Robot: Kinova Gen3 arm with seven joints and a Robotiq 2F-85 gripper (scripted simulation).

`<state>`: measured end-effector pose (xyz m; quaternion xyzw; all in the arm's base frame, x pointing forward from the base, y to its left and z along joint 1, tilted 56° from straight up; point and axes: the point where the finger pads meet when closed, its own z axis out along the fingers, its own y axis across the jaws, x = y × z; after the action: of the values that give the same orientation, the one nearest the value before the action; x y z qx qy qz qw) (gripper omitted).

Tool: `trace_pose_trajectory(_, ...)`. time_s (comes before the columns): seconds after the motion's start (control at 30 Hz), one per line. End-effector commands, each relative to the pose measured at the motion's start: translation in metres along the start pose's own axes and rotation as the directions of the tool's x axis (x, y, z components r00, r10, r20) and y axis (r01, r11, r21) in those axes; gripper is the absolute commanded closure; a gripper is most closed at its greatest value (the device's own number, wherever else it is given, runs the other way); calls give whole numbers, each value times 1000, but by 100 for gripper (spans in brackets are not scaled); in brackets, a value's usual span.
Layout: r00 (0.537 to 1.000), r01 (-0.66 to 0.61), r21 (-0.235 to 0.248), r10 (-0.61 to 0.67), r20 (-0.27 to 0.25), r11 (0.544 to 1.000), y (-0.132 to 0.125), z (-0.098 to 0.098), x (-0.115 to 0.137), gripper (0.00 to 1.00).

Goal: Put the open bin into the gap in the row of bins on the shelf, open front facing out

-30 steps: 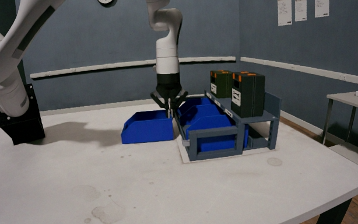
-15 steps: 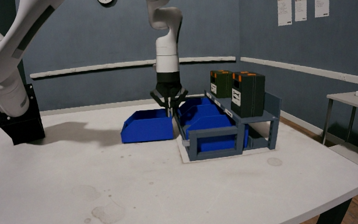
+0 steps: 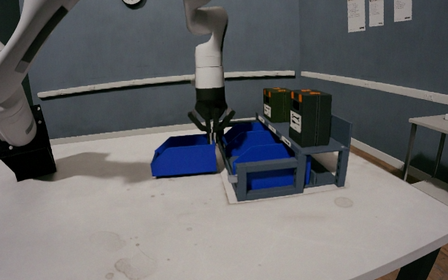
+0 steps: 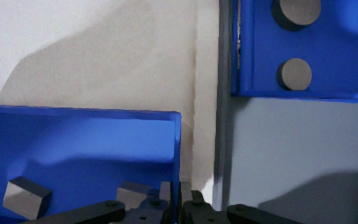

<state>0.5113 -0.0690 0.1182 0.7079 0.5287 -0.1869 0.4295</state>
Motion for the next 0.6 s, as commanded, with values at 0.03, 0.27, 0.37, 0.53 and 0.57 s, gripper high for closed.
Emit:
trace_pose_trajectory(0.03, 1000, 0, -2, 0, -2, 1000, 0, -6, 1, 90)
trace_pose_trajectory(0.27, 1000, 0, -2, 0, -3, 1000, 1, -13, 1, 90)
trace_pose_trajectory(0.37, 1000, 0, -2, 0, -3, 1000, 1, -13, 1, 90)
trace_pose_trajectory(0.53, 1000, 0, -2, 0, -3, 1000, 1, -13, 1, 90)
trace_pose_trajectory(0.57, 1000, 0, -2, 0, -2, 1000, 0, -14, 1, 90)
